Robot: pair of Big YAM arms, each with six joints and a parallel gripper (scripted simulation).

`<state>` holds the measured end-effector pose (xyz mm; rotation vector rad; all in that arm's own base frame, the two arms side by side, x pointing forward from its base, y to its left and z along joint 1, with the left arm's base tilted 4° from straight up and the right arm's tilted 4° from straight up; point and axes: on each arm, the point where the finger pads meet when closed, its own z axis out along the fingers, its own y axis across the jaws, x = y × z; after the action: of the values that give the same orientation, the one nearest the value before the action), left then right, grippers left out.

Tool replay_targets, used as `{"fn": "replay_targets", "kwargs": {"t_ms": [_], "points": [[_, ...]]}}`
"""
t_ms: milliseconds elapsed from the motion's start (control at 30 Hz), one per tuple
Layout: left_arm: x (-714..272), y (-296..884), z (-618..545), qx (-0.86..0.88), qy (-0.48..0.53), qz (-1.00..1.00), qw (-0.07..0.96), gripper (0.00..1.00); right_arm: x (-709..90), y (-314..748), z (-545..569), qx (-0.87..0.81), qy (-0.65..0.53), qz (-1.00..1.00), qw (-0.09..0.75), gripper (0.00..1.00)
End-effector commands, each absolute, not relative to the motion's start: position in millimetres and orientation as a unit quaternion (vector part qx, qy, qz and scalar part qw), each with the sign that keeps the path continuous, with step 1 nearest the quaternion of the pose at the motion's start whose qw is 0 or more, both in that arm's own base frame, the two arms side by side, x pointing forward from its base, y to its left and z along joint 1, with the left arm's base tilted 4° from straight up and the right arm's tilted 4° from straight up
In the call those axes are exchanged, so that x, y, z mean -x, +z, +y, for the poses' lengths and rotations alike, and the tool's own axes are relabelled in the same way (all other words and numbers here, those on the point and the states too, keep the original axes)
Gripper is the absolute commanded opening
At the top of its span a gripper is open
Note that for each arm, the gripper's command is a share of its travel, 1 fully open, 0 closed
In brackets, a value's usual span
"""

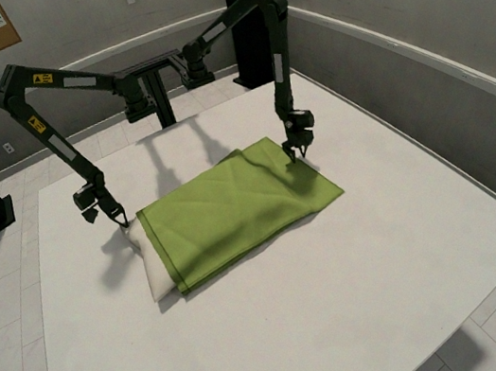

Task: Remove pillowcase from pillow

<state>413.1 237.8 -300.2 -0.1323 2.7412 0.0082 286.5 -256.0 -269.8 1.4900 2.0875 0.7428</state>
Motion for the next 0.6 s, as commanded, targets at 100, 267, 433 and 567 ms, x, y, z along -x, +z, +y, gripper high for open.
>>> {"fn": "replay_targets", "kwargs": {"t_ms": [100, 267, 433, 567], "points": [[-419.2, -302.9, 248.3, 0.046, 0.011, 0.977, 0.206, 0.60, -279.6, -277.4, -236.8, -0.549, 0.280, 0.758, 0.213, 0.02], [-419.4, -304.9, 249.0, 0.045, 0.013, 0.977, 0.210, 0.60, -279.6, -277.4, -236.8, -0.549, 0.280, 0.758, 0.213, 0.02], [-409.3, -309.7, 241.8, 0.047, 0.008, 0.979, 0.201, 0.60, -279.6, -277.4, -236.8, -0.549, 0.280, 0.758, 0.213, 0.02], [-419.2, -308.1, 249.0, 0.045, 0.014, 0.976, 0.211, 0.60, -279.6, -277.4, -236.8, -0.549, 0.280, 0.758, 0.213, 0.02]]}}
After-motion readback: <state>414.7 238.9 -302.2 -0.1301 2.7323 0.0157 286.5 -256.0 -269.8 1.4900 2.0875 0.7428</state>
